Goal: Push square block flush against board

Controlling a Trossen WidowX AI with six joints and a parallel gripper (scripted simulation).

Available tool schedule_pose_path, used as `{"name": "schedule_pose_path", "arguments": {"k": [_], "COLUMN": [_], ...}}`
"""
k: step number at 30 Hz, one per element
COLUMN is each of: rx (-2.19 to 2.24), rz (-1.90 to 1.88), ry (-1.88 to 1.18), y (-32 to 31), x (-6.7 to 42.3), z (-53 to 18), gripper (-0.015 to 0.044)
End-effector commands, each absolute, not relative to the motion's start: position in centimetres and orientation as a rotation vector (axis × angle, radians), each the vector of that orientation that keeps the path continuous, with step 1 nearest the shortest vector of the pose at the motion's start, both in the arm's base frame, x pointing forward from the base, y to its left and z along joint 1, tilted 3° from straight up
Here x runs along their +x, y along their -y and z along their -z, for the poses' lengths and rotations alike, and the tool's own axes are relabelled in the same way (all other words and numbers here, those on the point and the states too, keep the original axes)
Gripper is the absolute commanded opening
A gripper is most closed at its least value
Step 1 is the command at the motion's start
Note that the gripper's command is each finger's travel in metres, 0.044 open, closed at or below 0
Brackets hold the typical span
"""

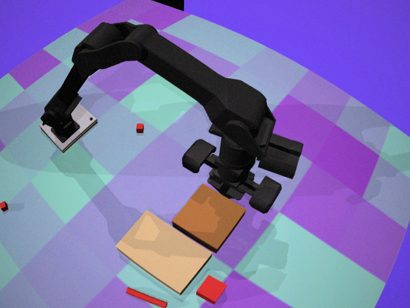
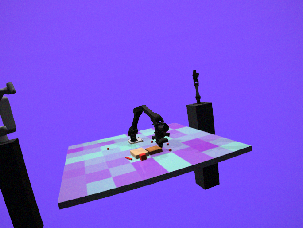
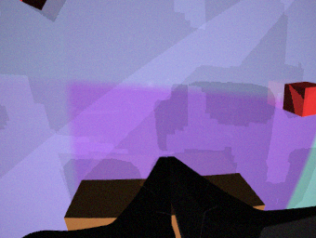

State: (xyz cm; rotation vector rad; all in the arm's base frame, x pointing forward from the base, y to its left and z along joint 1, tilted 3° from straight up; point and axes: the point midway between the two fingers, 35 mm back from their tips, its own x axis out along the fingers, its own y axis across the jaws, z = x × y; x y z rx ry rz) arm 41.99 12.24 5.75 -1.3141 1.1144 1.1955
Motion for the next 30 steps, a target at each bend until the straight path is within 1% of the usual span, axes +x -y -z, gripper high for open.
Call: {"name": "schedule_pose_path", "arguments": {"k": [1,16,30], "rx": [-1.315,-1.316,-1.314], "rz": [-1.193,-1.192,-1.193], "ry": [-1.116,-1.117,-1.116], "y": [-11.6,-10.1,-11.9], "x": [42.1,42.3,42.2], "z": [-5.7,-5.8,-5.7], "gripper": [0.0000,0.0000,0.0000]}}
